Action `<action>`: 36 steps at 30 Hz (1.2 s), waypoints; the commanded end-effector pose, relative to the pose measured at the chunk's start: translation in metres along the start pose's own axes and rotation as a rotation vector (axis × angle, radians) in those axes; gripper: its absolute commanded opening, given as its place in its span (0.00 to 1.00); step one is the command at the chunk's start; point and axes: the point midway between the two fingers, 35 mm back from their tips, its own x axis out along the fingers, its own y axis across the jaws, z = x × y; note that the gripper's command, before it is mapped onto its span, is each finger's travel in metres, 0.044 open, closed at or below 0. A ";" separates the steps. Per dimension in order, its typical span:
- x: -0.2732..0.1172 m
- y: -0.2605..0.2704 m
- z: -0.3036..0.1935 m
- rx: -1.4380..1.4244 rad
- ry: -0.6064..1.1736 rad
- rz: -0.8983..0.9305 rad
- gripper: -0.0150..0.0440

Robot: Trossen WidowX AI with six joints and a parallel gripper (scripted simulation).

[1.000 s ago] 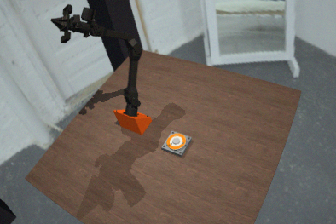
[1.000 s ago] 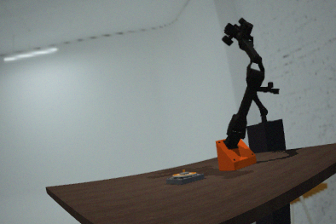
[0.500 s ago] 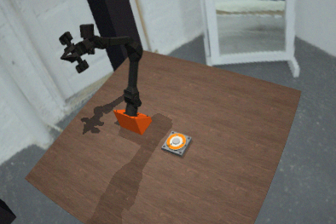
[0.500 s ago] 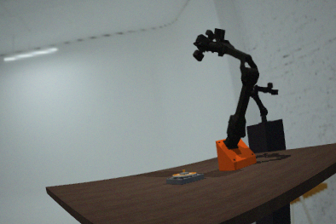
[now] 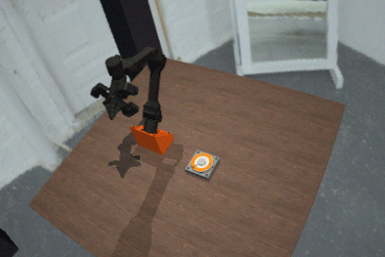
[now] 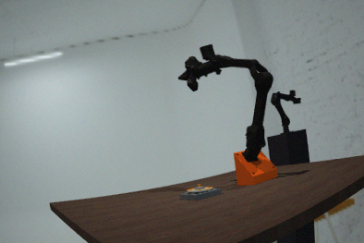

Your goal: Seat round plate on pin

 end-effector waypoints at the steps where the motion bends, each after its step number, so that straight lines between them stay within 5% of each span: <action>1: 0.028 0.070 0.005 0.020 0.029 0.202 0.25; 13: 0.042 0.249 0.004 0.024 0.176 0.674 0.25; 26: -0.024 0.428 -0.046 -0.017 0.557 1.157 0.25; 36: -0.068 0.472 -0.074 -0.044 0.747 1.282 0.25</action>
